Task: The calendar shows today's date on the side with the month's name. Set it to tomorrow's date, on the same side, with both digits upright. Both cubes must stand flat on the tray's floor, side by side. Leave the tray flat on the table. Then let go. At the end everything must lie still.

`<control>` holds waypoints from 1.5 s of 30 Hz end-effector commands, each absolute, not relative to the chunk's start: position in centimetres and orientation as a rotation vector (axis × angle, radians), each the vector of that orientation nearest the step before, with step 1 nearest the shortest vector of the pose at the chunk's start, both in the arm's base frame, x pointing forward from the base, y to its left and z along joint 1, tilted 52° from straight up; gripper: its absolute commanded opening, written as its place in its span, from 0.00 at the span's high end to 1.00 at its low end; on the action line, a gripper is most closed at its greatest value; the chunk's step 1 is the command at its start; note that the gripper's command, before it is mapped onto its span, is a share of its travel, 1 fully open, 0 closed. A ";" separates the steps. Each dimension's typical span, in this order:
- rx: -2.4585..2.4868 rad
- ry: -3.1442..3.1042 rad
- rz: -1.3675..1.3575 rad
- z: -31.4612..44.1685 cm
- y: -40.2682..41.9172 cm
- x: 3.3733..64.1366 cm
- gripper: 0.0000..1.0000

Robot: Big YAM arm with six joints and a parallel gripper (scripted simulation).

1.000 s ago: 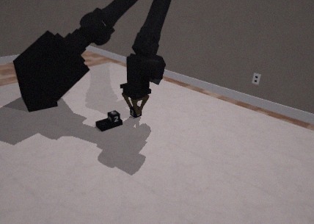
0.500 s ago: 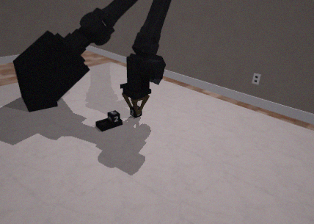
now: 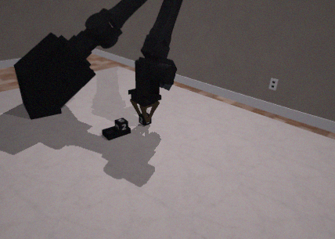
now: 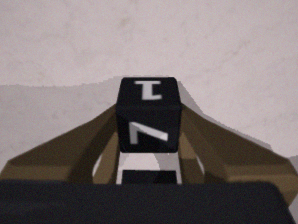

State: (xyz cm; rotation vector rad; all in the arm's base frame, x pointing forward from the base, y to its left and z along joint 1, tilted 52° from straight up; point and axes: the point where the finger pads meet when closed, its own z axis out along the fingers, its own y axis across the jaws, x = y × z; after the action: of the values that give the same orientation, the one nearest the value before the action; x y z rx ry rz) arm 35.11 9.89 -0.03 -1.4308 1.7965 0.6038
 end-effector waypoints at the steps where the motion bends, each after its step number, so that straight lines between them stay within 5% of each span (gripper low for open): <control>1: -1.447 1.772 0.590 0.9 10.4 35.7 0.73; 45: -1.440 1.790 0.608 -0.1 10.7 35.5 0.73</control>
State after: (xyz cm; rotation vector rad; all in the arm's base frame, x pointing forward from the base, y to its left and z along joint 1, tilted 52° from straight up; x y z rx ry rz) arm 35.27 10.15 -0.07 -1.4335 1.7922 0.5998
